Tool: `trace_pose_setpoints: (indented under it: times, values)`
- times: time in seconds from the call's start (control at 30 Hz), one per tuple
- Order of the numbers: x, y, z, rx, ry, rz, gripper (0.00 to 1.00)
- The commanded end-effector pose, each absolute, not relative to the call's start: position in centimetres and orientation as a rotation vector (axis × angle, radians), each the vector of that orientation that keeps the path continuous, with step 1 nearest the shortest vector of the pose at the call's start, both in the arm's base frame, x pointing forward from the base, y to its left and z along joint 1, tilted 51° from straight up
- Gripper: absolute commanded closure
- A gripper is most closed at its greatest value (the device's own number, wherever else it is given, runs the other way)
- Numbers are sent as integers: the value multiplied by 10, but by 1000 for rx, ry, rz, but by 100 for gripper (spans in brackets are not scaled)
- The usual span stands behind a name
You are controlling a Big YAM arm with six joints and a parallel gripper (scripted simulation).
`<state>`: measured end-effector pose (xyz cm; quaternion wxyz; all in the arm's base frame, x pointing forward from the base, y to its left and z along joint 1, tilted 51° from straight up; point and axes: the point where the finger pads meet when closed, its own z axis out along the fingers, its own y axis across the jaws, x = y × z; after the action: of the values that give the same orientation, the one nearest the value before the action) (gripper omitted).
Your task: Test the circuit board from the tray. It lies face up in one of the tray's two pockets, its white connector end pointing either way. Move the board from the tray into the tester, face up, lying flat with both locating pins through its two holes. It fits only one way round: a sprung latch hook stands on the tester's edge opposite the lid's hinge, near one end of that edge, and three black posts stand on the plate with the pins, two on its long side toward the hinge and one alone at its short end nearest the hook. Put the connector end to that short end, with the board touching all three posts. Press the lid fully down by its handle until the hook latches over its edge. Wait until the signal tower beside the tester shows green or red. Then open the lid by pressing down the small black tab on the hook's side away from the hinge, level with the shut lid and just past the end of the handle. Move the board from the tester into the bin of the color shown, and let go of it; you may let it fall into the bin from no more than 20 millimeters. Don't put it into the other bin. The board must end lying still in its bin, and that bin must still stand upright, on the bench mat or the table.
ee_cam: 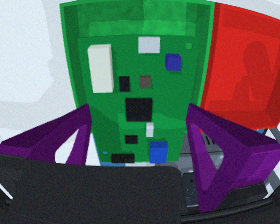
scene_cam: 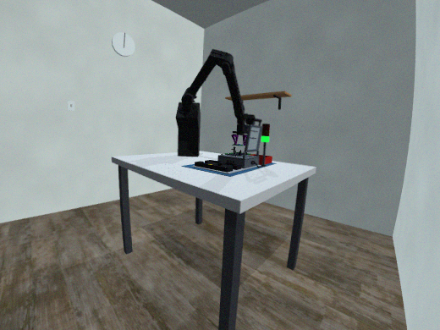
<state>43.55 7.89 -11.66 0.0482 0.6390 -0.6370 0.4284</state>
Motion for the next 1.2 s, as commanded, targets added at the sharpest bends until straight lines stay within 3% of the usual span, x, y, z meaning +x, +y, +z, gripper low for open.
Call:
trace_pose_setpoints:
  times: [0.0, 1.17]
  values:
    - [435, 85, -120, 1972, -1926, 1310, 28]
    - [473, 31, -167, 1950, -1940, 1303, 28]
